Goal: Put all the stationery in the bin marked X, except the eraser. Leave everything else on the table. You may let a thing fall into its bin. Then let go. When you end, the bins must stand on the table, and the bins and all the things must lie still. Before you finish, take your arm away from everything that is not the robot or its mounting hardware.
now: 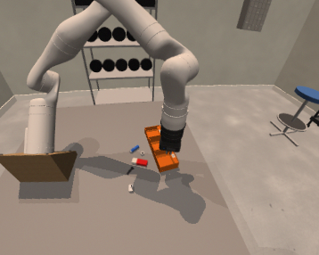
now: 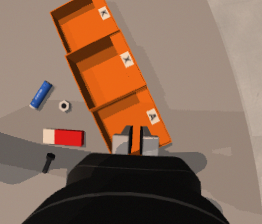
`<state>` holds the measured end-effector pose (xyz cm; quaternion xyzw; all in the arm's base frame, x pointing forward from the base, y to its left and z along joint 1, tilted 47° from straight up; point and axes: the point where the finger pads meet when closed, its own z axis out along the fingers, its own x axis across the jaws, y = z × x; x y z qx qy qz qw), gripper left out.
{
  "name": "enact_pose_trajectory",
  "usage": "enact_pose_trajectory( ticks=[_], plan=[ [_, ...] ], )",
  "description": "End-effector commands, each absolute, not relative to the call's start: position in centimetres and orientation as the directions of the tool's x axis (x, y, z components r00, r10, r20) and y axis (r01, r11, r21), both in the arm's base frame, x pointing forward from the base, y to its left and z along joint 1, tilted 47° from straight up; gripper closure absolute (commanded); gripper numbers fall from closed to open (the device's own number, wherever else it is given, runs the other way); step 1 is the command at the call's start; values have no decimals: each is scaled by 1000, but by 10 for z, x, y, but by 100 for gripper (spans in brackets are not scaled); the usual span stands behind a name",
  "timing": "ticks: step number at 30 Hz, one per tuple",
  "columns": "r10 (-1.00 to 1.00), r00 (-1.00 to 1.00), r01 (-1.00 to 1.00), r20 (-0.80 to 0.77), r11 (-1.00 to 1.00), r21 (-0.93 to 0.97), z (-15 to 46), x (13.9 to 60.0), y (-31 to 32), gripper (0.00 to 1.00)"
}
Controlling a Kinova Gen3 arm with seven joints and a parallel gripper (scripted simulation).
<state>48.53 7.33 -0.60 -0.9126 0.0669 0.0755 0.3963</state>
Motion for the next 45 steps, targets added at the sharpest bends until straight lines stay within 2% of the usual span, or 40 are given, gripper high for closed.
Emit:
enact_pose_trajectory(
  ticks=[1, 4, 7, 16, 19, 21, 25, 45],
  plan=[
    [-159, 940, -328, -302, -663, -673, -1, 485, 78, 69],
    [-192, 922, -375, -335, -654, -657, -1, 485, 78, 69],
    [-287, 856, -508, -429, -618, -600, -1, 485, 78, 69],
    [-528, 550, -830, -647, -430, -354, -1, 485, 78, 69],
    [-586, 420, -903, -693, -347, -254, -1, 485, 78, 69],
    [-586, 420, -903, -693, -347, -254, -1, 485, 78, 69],
    [-643, 232, -969, -730, -223, -111, -1, 485, 78, 69],
    [-642, 246, -965, -726, -230, -124, -26, 484, 103, 69]
  ],
)
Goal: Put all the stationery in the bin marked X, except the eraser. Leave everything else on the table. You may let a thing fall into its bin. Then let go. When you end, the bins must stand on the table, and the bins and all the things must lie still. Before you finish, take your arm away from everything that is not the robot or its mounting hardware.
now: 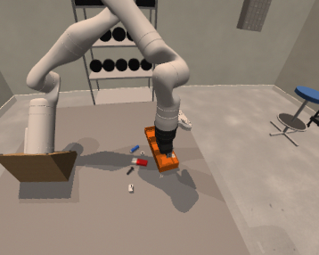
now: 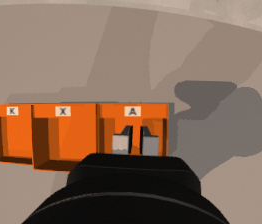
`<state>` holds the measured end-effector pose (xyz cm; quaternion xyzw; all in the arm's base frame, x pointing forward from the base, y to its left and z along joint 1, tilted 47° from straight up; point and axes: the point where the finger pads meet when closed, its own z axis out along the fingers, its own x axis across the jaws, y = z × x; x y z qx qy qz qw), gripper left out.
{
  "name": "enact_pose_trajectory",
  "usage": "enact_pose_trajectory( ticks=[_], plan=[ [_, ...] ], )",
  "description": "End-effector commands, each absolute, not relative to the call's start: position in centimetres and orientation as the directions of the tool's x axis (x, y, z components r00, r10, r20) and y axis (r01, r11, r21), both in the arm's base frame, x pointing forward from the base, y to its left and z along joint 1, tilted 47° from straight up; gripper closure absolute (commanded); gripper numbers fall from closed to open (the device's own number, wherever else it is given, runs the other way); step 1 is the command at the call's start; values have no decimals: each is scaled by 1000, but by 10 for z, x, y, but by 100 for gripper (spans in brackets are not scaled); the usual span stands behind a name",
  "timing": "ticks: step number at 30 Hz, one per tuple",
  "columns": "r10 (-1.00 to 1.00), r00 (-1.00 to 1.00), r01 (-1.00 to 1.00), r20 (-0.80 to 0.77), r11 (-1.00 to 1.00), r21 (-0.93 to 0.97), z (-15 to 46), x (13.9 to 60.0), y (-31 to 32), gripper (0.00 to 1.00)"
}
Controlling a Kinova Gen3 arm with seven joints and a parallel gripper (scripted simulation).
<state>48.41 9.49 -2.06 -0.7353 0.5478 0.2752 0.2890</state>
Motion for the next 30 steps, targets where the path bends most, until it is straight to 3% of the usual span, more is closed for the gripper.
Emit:
enact_pose_trajectory(
  ticks=[1, 30],
  plan=[
    [-642, 247, -965, -726, -230, -124, -27, 483, 105, 69],
    [-645, 243, -966, -724, -229, -120, -43, 481, 119, 69]
  ],
)
